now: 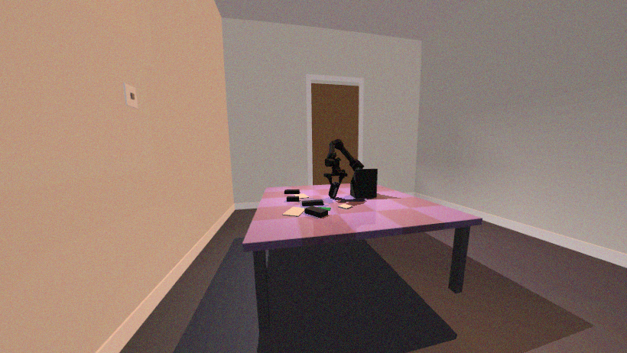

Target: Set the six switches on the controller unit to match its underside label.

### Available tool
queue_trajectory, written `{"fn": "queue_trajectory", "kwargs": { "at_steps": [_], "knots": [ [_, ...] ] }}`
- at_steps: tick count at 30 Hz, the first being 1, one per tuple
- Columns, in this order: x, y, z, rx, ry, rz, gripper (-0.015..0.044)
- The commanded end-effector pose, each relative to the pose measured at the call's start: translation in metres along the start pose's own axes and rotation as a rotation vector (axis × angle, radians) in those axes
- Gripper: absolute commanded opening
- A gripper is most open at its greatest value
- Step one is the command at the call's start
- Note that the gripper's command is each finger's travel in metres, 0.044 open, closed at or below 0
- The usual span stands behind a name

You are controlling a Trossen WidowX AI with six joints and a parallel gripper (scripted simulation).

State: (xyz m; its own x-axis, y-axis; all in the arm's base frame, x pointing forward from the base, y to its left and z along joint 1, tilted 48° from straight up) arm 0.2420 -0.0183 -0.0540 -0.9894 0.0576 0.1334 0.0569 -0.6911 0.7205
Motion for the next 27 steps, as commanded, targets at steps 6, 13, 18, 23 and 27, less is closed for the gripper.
{"fn": "queue_trajectory", "kwargs": {
  "at_steps": [6,13,18,23,27],
  "knots": [
    [0.001,-0.004,-0.008,0.004,-0.017,-0.008,0.0338],
    [0.001,-0.009,-0.010,0.004,-0.017,-0.008,0.0338],
    [0.001,-0.013,-0.012,0.004,-0.017,-0.008,0.0338],
    [0.001,-0.016,-0.014,0.004,-0.017,-0.008,0.0338],
    [0.001,-0.018,-0.016,0.004,-0.017,-0.008,0.0338]
  ]
}}
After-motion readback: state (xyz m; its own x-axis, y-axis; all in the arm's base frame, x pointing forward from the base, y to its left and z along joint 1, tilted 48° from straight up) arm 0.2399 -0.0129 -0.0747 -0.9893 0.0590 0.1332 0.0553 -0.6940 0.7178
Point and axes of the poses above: the point midway between the two fingers, 35 mm back from their tips, its own z axis back along the fingers, its own x axis across the jaws, y = z × x, the point moved 3 cm from there along z, back along the fingers, and after that the axes turned 1 degree about z, right-handed, at the moved point
